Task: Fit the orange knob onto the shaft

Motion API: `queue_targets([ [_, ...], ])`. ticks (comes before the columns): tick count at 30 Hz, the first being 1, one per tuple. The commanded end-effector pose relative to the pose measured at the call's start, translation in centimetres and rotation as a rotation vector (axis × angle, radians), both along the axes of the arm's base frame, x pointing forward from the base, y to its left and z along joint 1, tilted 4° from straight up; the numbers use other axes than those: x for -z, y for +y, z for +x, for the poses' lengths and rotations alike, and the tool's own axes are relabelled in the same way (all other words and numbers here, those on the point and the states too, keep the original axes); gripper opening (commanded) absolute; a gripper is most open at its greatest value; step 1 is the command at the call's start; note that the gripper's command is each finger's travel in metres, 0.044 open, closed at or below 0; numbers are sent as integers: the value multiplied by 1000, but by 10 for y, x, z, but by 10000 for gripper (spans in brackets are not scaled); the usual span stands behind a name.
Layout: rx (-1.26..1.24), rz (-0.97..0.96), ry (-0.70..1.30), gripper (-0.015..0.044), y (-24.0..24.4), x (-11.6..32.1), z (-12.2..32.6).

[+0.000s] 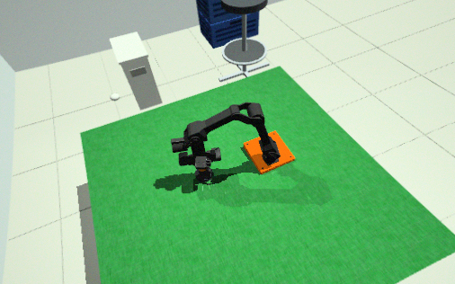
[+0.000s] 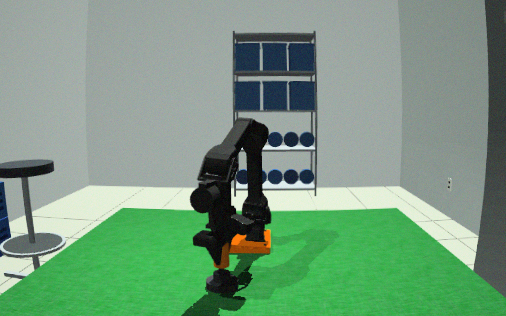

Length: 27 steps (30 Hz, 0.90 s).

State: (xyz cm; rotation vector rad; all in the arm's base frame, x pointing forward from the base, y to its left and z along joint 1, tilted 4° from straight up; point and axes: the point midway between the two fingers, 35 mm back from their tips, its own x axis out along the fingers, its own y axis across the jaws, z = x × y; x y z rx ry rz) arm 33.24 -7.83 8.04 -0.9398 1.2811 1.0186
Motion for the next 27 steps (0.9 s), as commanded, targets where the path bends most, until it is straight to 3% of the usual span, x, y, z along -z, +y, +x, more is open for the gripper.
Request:
queue_targets([
  [1, -56, -1, -2, 0, 0, -2, -3],
  [6, -207, -3, -13, 0, 1, 0, -2],
  [27, -207, -3, -13, 0, -1, -4, 4],
])
